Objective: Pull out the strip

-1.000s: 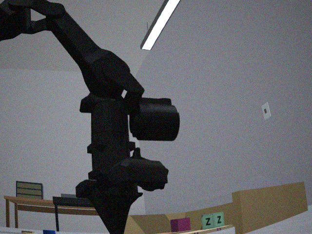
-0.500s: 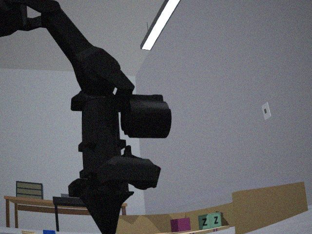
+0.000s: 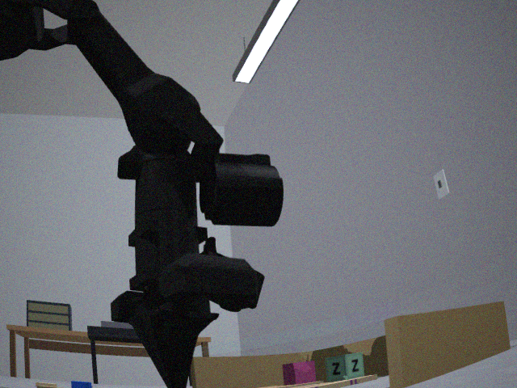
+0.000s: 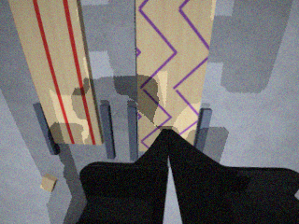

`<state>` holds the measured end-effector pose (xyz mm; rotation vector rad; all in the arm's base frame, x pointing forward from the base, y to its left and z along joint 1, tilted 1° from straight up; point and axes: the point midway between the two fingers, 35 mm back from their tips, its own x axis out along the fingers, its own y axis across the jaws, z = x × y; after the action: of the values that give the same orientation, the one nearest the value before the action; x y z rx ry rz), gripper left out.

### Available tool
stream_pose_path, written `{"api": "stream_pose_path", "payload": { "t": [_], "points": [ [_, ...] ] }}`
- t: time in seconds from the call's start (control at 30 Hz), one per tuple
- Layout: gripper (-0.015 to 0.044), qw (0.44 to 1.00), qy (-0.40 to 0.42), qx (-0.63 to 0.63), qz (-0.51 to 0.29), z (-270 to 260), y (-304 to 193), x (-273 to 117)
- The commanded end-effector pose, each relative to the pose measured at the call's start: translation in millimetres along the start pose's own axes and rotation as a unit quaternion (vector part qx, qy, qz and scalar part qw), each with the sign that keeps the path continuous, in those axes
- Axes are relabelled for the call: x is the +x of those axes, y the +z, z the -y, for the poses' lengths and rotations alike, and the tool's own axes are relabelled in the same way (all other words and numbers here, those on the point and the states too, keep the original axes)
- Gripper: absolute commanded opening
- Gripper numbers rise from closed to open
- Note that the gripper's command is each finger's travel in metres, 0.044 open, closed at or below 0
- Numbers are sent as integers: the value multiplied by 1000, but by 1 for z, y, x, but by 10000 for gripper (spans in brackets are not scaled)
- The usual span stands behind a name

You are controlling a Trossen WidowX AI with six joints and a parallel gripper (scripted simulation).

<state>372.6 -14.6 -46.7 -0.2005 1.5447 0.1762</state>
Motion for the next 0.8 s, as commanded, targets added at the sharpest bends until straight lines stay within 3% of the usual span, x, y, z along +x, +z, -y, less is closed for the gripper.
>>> {"api": "stream_pose_path", "payload": {
  "t": [0.0, 0.77],
  "points": [
    [0, 1000, -1, 0, 0, 0, 2, -2],
    [0, 1000, -1, 0, -2, 0, -31, 8]
  ]
}}
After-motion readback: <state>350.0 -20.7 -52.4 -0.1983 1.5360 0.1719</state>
